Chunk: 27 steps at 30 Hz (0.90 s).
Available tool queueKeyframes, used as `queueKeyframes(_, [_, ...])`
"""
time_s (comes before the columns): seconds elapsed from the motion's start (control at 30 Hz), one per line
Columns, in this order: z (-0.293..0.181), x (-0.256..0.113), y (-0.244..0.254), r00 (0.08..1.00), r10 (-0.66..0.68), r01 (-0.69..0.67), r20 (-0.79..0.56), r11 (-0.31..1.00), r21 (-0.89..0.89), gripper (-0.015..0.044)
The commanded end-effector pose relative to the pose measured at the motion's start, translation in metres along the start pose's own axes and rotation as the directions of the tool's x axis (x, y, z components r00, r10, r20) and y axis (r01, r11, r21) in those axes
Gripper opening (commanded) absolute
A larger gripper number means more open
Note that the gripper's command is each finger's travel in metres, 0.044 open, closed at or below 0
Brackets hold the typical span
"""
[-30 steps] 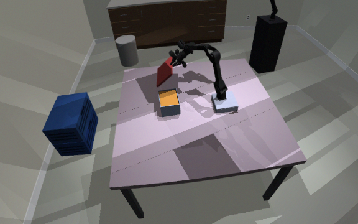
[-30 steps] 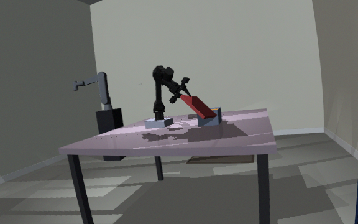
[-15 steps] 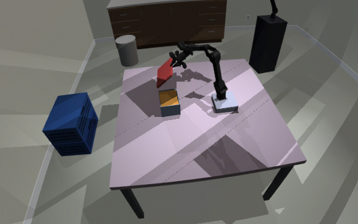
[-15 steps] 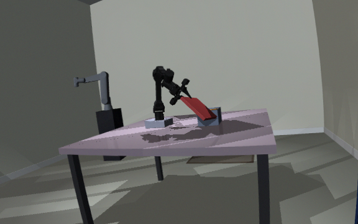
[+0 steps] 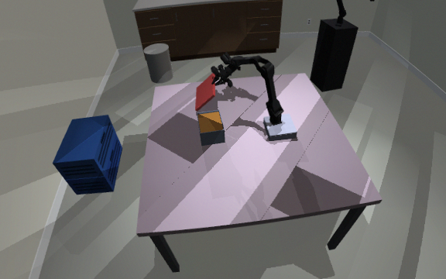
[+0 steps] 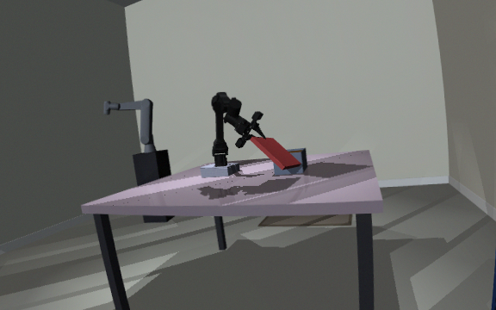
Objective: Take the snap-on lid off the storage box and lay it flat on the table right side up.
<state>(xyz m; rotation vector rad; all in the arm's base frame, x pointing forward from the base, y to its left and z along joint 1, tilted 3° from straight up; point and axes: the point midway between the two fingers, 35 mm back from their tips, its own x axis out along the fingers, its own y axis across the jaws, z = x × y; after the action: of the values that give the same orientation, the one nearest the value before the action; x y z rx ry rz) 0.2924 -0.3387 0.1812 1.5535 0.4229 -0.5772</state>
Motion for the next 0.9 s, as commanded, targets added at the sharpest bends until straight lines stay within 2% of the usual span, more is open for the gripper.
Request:
queueKeyframes(0.0, [0.0, 0.002, -0.001, 1.0, 0.006, -0.006, 0.001, 1.0, -0.002, 0.0])
queueKeyframes(0.87, [0.0, 0.016, -0.017, 1.0, 0.006, -0.006, 0.001, 1.0, -0.002, 0.0])
